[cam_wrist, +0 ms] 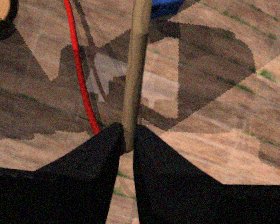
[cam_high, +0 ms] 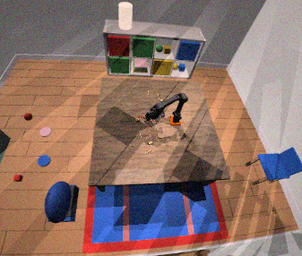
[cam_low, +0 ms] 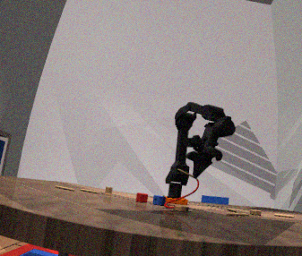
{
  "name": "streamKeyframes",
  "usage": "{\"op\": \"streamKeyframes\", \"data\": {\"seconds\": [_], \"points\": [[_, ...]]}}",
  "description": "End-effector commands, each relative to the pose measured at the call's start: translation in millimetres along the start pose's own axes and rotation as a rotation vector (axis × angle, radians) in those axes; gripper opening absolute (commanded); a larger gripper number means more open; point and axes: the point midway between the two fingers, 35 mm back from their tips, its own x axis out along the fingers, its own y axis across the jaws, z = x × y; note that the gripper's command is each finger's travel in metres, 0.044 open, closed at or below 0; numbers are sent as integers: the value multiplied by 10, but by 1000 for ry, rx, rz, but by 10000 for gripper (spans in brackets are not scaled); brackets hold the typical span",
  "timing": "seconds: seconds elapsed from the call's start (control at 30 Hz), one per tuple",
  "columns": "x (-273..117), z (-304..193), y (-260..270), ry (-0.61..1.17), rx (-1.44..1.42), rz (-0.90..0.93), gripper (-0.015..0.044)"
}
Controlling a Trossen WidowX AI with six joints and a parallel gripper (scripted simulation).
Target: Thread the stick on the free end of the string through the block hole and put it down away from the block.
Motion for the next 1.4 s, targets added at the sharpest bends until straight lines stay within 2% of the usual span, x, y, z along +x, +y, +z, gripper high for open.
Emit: {"op": "streamKeyframes", "data": {"seconds": [0.0,1.37], "points": [[2,-44,-32,-5,-38,7,0],[-23,-468,-250,11,-354,93,0]]}}
